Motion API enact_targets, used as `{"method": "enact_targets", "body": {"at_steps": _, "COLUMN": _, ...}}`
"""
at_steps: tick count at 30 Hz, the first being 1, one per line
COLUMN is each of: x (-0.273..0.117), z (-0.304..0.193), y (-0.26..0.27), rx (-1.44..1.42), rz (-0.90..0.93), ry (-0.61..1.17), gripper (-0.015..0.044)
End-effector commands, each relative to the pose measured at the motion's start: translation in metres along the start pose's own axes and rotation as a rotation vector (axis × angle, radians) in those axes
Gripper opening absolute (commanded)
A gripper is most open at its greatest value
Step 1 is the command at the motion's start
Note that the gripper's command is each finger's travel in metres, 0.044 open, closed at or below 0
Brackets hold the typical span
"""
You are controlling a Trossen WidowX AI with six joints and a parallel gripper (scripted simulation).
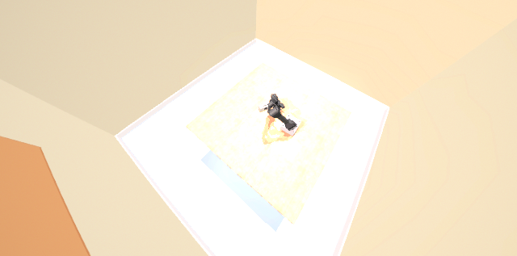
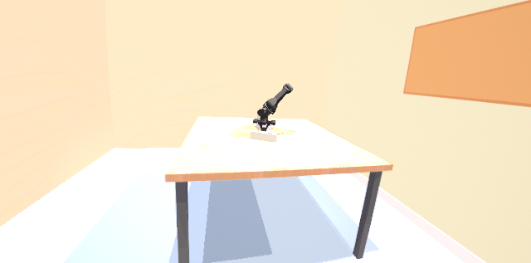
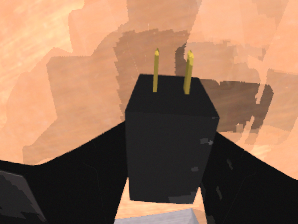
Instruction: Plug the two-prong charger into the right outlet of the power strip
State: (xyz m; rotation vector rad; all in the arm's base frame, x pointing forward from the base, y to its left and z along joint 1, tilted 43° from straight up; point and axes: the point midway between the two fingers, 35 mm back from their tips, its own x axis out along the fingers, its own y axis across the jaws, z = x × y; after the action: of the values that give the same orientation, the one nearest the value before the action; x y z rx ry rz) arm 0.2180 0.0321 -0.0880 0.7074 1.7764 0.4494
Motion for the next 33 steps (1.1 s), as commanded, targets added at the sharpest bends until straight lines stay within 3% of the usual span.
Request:
{"method": "enact_targets", "body": {"at_steps": 1, "x": 0.003, "z": -0.001, "y": 0.002, "rx": 0.048, "rz": 0.008, "ry": 0.0, "gripper": 0.0}}
{"method": "enact_targets", "body": {"at_steps": 33, "x": 0.007, "z": 0.029, "y": -0.002, "rx": 0.142, "rz": 0.014, "ry": 0.002, "gripper": 0.0}}
